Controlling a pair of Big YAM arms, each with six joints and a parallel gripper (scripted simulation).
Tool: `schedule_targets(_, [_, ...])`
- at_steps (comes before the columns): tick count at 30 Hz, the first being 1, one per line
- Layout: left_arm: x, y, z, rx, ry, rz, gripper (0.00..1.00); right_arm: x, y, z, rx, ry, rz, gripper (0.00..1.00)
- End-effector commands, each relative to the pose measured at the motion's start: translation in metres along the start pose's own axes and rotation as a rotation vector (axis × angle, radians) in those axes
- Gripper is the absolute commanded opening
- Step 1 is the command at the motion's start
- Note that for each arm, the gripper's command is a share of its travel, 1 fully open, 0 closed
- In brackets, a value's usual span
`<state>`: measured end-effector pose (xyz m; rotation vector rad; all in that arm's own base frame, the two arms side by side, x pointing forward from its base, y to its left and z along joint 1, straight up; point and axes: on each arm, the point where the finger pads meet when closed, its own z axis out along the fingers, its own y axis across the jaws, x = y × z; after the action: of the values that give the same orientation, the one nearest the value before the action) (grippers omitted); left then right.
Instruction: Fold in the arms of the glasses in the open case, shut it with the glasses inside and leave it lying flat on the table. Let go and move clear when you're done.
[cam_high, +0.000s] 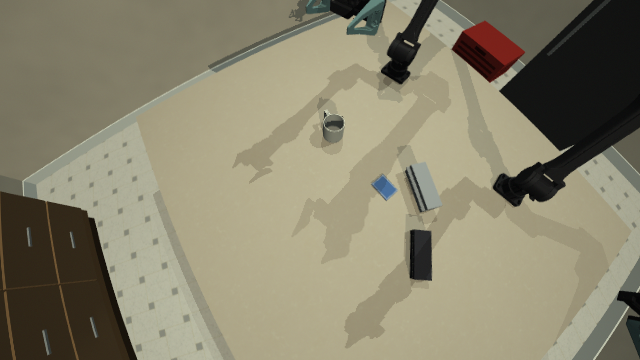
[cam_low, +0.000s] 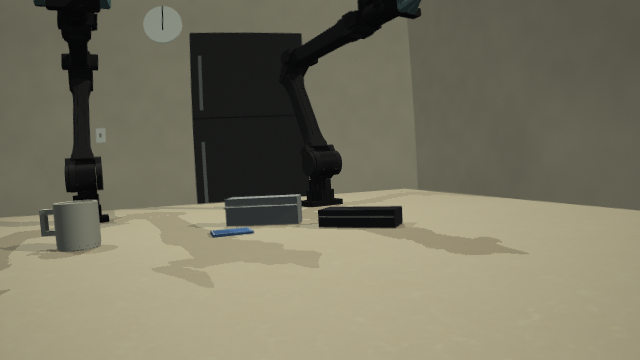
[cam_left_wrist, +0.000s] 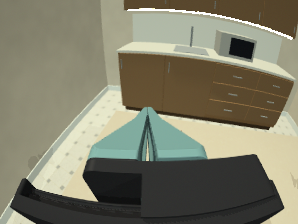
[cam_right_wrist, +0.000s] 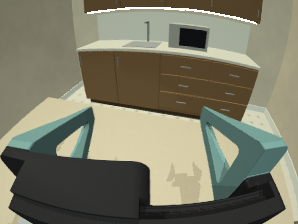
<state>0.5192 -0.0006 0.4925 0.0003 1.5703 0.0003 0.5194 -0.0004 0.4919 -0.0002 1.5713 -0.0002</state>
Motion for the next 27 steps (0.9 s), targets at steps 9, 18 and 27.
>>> schedule_targets(9, [0.005, 0.001, 0.003, 0.0, 0.013, -0.003, 0.0, -0.013, 0.004, 0.002, -0.005, -0.014, 0.008, 1.0])
schedule_targets(18, [0.005, 0.003, 0.004, -0.003, 0.011, -0.006, 0.0, -0.016, 0.003, 0.001, -0.005, -0.02, 0.009, 1.0])
schedule_targets(27, [0.004, 0.005, 0.004, -0.007, 0.009, -0.009, 0.0, -0.019, 0.003, 0.0, -0.005, -0.026, 0.009, 1.0])
